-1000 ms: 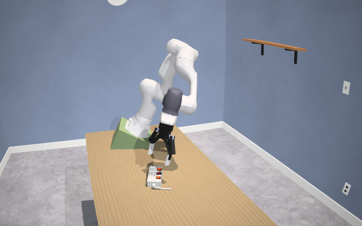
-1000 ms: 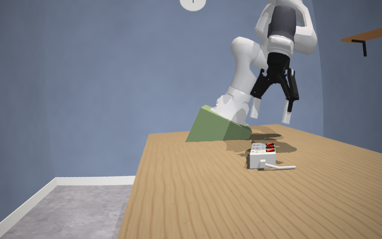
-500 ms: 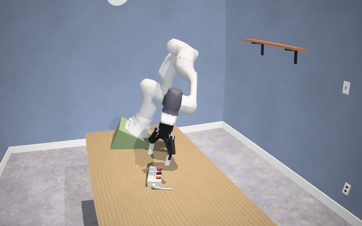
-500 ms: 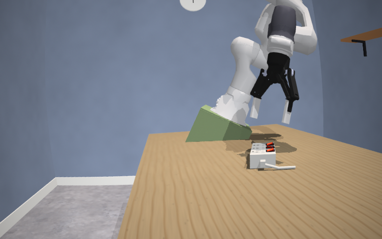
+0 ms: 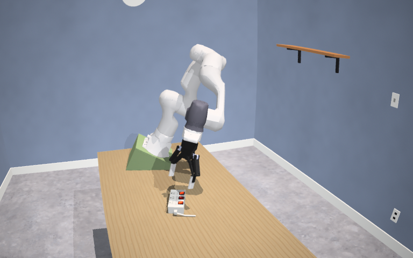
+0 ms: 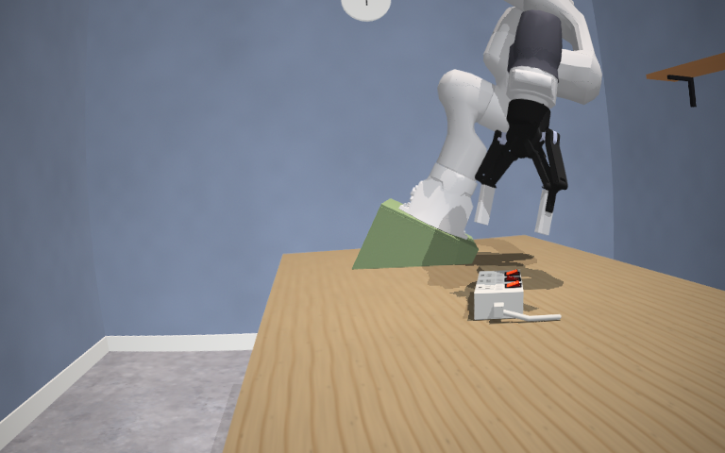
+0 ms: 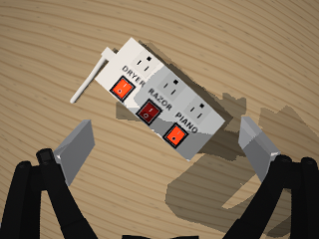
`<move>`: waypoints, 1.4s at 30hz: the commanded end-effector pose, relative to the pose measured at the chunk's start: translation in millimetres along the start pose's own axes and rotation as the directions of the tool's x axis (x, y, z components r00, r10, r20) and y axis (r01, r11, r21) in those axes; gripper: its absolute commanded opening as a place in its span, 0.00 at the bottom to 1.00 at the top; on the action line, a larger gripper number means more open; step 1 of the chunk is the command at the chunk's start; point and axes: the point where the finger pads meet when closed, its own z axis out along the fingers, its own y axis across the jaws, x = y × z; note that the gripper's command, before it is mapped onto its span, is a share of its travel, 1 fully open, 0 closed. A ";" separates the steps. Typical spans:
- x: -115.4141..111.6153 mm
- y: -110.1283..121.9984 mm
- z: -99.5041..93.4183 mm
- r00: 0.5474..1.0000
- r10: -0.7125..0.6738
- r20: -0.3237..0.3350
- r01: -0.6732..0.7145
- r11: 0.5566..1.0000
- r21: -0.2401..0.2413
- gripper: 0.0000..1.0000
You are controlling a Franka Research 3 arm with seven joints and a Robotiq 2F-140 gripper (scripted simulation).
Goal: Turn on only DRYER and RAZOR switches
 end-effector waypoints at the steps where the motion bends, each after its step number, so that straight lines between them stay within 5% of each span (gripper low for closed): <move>1: 2.8 -1.4 -2.1 0.999 0.034 0.021 -0.033 0.999 -0.003 1.00; 4: 19.6 -14.6 -22.3 0.955 0.245 0.168 -0.244 0.969 -0.031 1.00; 11: 25.3 -20.6 -32.1 0.925 0.310 0.221 -0.308 0.950 -0.043 1.00; 13: 31.4 -27.5 -44.2 0.887 0.370 0.276 -0.370 0.927 -0.057 1.00; 38: 31.7 -27.9 -44.9 0.885 0.372 0.280 -0.371 0.927 -0.057 1.00; 42: 30.0 -26.3 -37.0 0.938 0.194 0.286 -0.201 0.979 -0.004 1.00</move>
